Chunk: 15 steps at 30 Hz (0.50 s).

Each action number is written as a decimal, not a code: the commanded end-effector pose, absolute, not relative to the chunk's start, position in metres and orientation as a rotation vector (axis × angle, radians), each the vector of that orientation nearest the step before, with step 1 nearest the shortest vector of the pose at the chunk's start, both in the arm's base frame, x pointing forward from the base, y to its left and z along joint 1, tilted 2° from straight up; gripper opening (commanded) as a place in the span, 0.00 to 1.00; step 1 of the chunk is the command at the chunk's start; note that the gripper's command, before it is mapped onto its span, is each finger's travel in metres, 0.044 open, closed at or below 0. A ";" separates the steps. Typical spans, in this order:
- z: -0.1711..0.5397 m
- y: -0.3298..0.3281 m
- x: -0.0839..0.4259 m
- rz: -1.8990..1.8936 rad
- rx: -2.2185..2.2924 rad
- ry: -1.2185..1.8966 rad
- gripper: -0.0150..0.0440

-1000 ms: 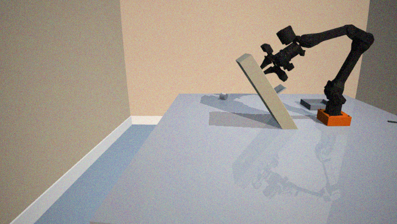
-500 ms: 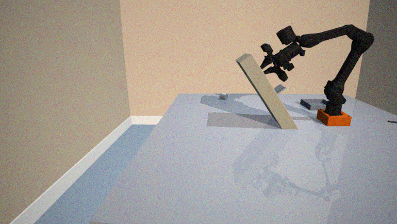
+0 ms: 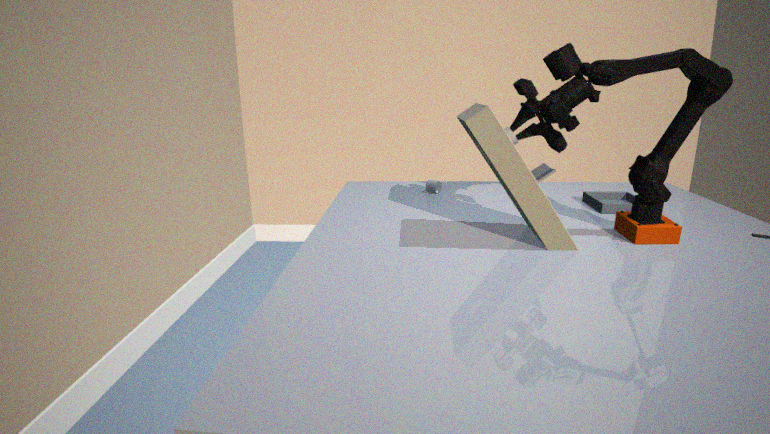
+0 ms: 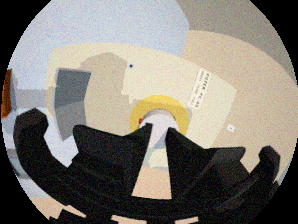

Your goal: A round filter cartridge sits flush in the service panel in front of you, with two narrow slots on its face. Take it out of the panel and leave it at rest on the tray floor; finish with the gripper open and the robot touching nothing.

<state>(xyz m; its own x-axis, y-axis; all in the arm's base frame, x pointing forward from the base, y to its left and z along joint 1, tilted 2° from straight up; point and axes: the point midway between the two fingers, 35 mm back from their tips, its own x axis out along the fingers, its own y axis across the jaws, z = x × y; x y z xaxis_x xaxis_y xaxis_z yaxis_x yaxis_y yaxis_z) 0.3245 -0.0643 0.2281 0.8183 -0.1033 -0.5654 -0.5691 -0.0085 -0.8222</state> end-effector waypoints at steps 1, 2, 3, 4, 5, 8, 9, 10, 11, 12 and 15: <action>0.240 -0.064 0.310 0.389 -1.564 0.557 0.25; 0.243 -0.064 0.305 0.389 -1.565 0.557 0.25; 0.246 -0.063 0.301 0.388 -1.565 0.558 0.25; 0.249 -0.062 0.296 0.387 -1.565 0.559 0.25; 0.252 -0.062 0.291 0.386 -1.565 0.559 0.25; 0.255 -0.061 0.284 0.385 -1.565 0.561 0.25; 0.255 -0.061 0.284 0.385 -1.565 0.561 0.25; 0.255 -0.061 0.284 0.385 -1.565 0.561 0.25; 0.255 -0.061 0.284 0.385 -1.565 0.561 0.25; 0.253 -0.061 0.283 0.385 -1.565 0.561 0.25; 0.245 -0.059 0.279 0.385 -1.565 0.561 0.25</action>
